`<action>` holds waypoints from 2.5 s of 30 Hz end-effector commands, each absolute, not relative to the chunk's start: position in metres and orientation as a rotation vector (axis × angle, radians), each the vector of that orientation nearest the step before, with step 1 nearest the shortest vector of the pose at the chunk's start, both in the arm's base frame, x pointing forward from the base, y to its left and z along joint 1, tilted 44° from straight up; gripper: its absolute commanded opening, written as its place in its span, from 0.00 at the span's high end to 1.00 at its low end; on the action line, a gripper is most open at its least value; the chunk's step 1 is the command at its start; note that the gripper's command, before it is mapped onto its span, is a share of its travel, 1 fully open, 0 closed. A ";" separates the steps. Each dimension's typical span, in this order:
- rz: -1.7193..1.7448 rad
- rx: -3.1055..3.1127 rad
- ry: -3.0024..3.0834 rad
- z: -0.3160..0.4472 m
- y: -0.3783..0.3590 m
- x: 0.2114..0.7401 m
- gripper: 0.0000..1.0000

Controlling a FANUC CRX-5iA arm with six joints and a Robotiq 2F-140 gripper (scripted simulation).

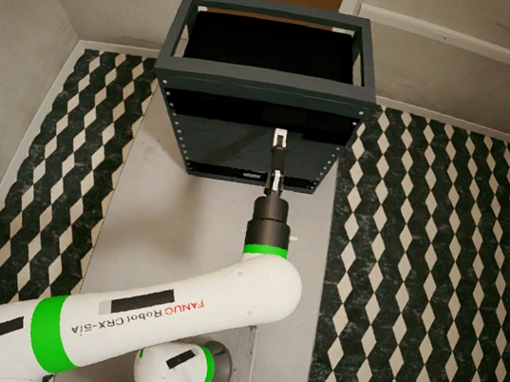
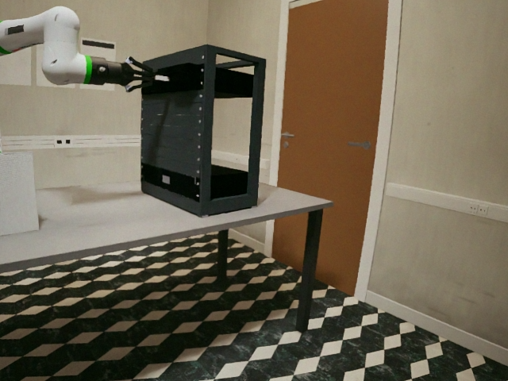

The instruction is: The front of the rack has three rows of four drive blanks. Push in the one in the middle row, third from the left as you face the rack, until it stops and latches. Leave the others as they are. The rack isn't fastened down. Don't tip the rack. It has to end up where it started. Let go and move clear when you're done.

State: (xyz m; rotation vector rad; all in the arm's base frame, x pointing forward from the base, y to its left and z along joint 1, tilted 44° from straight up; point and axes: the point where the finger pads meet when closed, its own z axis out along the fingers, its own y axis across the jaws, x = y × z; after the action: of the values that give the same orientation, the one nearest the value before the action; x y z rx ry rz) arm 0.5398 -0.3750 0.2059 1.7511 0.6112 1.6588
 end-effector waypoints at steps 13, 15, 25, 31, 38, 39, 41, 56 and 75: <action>1.658 1.750 0.611 0.206 -0.376 0.543 0.90; 1.658 1.750 0.611 0.206 -0.376 0.544 0.90; 1.658 1.750 0.611 0.206 -0.376 0.545 0.90; 1.658 1.750 0.611 0.206 -0.377 0.547 0.90; 1.658 1.750 0.611 0.206 -0.377 0.548 0.90; 1.658 1.750 0.611 0.206 -0.377 0.548 0.90; 1.658 1.750 0.611 0.206 -0.377 0.548 0.90; 1.658 1.750 0.611 0.206 -0.377 0.551 0.90; 1.658 1.750 0.611 0.206 -0.378 0.554 0.90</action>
State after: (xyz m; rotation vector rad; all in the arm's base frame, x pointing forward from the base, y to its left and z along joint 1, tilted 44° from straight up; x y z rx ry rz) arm 0.5539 -0.3769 0.2059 1.7511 0.6113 1.6589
